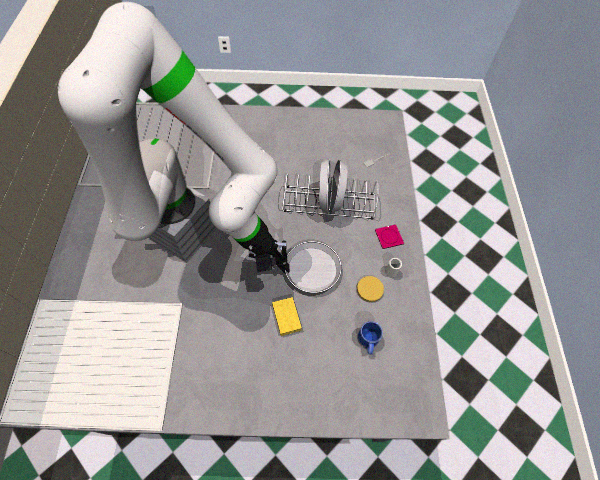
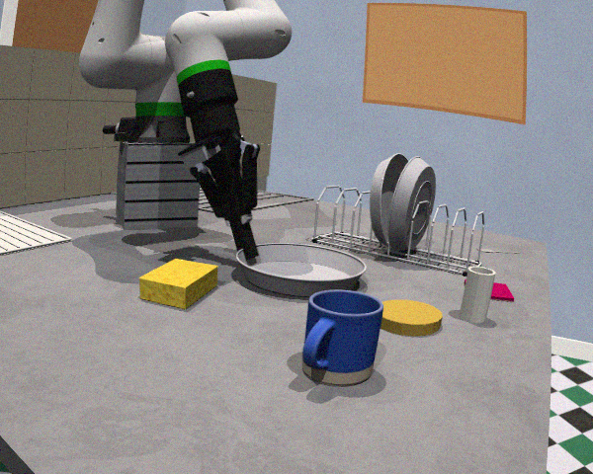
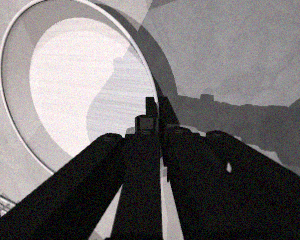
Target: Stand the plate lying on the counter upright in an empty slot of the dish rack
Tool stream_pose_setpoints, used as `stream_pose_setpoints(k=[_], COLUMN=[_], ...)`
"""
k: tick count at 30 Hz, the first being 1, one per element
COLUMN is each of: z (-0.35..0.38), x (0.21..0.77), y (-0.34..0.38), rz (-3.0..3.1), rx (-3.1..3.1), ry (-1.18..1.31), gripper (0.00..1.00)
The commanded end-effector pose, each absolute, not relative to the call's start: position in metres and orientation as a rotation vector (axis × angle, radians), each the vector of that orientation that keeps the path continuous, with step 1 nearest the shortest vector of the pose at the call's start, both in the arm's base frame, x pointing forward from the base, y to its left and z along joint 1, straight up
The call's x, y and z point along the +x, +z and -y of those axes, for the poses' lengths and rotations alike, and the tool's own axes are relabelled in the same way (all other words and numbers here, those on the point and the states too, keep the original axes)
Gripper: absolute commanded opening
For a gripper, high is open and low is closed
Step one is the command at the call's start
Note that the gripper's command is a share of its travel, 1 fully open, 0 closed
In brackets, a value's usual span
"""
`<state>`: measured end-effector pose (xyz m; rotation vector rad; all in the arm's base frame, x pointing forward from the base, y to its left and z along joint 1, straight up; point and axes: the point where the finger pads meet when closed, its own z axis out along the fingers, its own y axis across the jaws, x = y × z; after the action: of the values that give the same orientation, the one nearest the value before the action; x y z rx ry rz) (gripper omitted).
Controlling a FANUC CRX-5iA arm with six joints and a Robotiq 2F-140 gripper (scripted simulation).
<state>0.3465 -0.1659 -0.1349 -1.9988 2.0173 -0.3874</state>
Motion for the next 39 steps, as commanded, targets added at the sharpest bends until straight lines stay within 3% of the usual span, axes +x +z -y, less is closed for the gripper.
stream_pose_setpoints(k=[1, 22, 39], z=[0.166, 0.166, 0.166], x=[0.347, 0.353, 0.37], y=[-0.133, -0.119, -0.089], rz=[-2.024, -2.079, -2.2], rx=[-2.005, -2.059, -2.179], ry=[-0.38, -0.291, -0.065], gripper=[0.1, 0.1, 0.1])
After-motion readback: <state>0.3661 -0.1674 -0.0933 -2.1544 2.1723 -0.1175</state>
